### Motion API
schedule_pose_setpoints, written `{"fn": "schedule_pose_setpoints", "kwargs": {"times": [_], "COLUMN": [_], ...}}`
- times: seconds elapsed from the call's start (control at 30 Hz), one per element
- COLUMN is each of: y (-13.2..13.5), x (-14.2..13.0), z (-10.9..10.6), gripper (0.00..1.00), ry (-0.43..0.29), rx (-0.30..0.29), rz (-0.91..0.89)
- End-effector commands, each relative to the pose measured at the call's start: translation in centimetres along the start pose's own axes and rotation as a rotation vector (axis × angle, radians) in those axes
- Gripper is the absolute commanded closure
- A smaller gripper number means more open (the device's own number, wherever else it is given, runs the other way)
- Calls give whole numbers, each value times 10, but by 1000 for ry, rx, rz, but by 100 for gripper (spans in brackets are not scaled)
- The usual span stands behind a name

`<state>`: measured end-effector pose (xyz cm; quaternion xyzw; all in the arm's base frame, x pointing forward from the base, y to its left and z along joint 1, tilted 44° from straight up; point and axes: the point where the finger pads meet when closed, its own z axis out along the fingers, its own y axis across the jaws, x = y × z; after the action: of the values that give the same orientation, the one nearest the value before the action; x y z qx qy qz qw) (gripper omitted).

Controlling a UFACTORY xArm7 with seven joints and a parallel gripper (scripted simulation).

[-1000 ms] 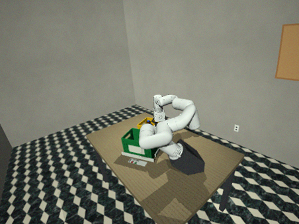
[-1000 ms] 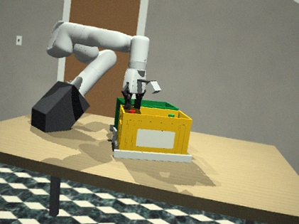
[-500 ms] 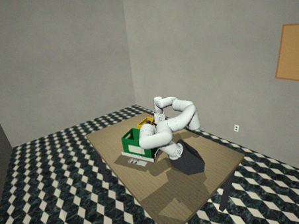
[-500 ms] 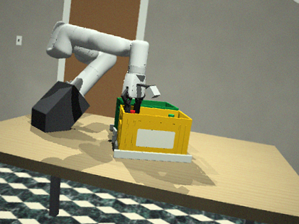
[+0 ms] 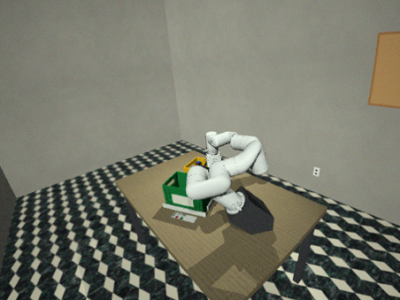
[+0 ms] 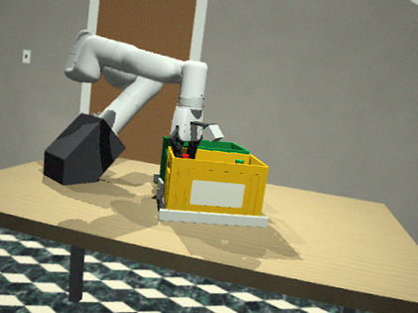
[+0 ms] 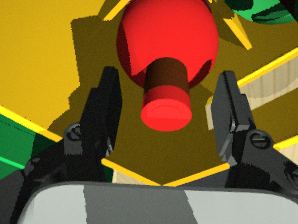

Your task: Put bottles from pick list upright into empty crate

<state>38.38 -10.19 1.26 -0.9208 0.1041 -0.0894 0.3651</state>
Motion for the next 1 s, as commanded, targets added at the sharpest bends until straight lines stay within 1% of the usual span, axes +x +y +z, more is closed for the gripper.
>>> {"fn": "schedule_pose_setpoints", "kwargs": {"times": [0.0, 0.2, 0.23, 0.97], "y": [0, 0, 0, 0], "x": [1, 1, 1, 1], "z": [-1, -1, -4, -4], "gripper": [35, 35, 100, 100], "ry": [4, 4, 4, 4], "rx": [-1, -1, -1, -1], "rz": [0, 0, 0, 0]}}
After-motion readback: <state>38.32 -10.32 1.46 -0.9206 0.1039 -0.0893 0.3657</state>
